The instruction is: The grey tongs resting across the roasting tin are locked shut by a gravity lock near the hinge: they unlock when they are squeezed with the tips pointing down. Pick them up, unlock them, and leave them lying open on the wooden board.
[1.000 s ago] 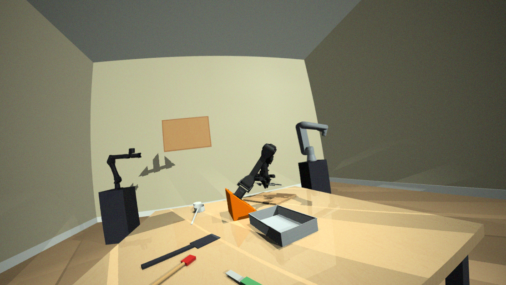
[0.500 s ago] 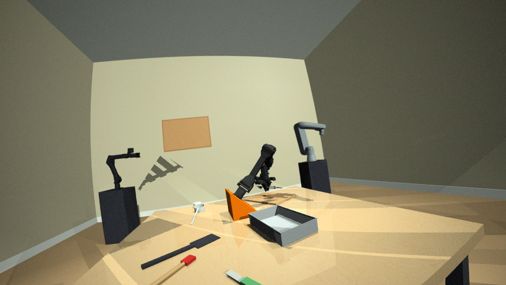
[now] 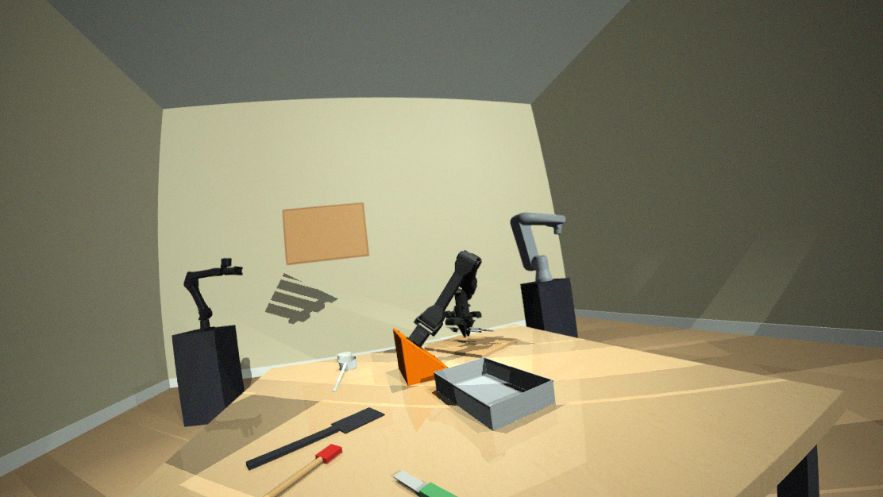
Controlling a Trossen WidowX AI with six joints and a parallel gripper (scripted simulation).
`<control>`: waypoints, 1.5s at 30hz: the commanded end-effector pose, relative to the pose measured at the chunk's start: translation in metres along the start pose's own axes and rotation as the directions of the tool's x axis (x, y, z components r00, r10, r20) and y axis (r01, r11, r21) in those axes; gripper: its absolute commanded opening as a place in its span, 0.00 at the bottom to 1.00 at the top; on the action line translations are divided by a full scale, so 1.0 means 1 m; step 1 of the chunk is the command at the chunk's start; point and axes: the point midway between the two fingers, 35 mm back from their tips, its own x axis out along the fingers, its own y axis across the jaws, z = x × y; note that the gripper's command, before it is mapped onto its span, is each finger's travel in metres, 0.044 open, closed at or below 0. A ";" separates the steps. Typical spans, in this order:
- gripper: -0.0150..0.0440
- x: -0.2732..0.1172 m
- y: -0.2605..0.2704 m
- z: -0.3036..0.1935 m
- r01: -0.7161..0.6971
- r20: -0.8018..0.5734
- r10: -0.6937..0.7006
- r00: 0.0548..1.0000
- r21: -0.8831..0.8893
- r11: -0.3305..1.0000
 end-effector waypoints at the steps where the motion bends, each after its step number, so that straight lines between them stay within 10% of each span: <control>1: 0.13 0.000 0.000 0.000 0.000 0.000 0.000 1.000 0.000 1.000; 21: 1.00 0.000 0.000 0.000 0.000 0.000 0.000 1.000 0.000 1.000; 45: 1.00 0.000 -0.051 -0.116 0.086 -0.055 -0.066 0.996 0.599 0.796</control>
